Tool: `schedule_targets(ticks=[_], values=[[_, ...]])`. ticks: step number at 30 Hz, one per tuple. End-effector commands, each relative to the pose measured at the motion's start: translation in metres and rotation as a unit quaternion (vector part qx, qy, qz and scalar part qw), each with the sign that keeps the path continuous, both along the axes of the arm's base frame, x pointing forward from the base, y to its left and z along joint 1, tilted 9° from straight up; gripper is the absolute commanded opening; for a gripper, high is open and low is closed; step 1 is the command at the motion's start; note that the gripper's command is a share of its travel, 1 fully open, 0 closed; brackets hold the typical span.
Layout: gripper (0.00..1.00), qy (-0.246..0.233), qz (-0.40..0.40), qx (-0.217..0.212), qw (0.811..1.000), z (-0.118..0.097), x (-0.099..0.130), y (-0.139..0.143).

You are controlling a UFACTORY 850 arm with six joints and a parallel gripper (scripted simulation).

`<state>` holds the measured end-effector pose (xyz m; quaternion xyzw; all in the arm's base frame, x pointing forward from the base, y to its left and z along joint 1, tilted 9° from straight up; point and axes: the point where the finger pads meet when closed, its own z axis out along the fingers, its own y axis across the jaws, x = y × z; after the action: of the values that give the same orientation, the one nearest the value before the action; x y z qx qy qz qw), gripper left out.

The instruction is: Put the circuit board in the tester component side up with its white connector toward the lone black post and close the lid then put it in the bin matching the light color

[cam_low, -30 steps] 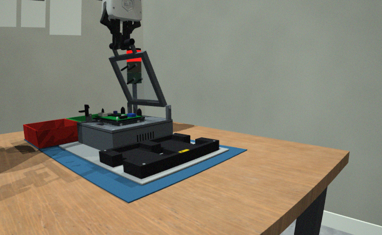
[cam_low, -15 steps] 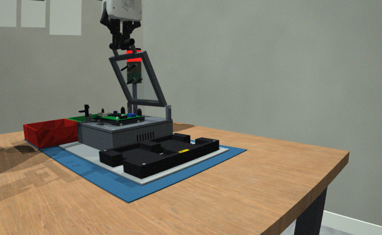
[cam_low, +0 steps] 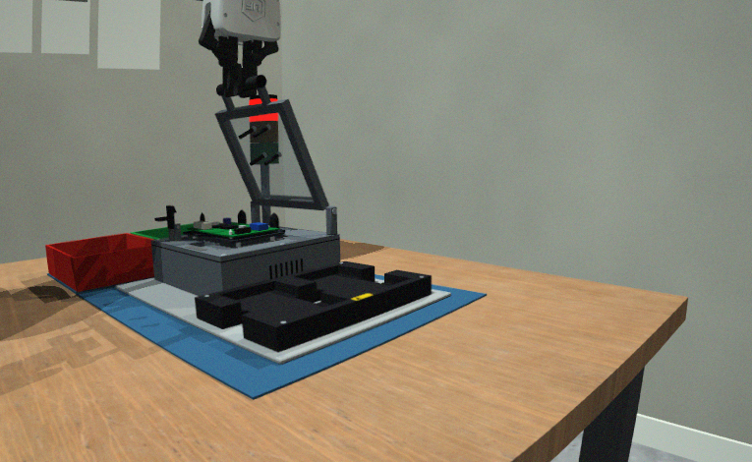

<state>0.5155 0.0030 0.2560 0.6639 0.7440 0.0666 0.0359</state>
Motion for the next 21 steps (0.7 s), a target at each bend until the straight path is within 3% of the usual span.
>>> schedule_targets(ticks=[1, 21], values=[[0.00, -0.002, 0.000, 0.000, 1.000, 0.007, 0.010, 0.001], [0.00, -0.002, 0.000, 0.000, 1.000, 0.029, 0.055, 0.005]])
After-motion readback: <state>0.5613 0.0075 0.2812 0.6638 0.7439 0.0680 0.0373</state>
